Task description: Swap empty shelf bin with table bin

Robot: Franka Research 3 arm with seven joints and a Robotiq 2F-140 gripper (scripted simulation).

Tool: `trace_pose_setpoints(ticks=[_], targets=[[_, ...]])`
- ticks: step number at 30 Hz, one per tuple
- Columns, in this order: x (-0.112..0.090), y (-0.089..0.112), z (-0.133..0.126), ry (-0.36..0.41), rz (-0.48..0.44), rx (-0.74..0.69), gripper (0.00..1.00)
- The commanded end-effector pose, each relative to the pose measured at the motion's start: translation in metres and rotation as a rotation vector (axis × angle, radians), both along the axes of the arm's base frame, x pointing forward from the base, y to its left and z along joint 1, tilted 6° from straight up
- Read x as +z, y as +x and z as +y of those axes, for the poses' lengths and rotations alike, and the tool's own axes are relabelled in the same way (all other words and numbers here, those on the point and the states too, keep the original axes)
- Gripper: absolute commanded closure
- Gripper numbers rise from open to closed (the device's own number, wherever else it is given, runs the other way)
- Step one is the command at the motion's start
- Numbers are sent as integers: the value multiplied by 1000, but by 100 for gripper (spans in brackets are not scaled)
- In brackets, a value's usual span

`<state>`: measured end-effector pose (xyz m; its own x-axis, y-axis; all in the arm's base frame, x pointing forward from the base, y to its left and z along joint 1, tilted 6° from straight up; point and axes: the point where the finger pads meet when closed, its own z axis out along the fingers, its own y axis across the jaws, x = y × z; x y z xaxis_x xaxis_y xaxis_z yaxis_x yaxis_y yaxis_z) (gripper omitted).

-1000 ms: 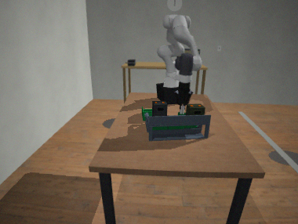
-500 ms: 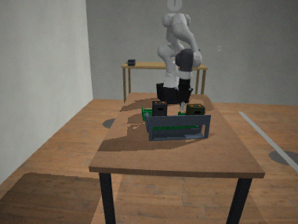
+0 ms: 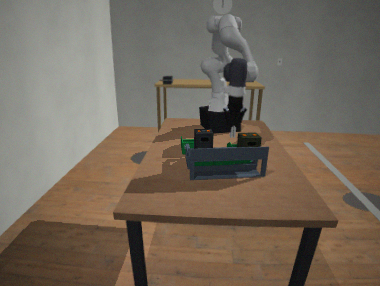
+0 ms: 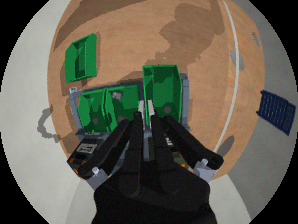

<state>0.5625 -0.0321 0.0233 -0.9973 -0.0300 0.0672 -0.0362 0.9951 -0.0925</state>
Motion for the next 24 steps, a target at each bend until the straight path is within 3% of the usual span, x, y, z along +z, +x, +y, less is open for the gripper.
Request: trace_pose_setpoints(ticks=[1, 24], targets=[[5, -4, 0, -3, 11, -7, 94], [21, -5, 1, -3, 11, -7, 94]])
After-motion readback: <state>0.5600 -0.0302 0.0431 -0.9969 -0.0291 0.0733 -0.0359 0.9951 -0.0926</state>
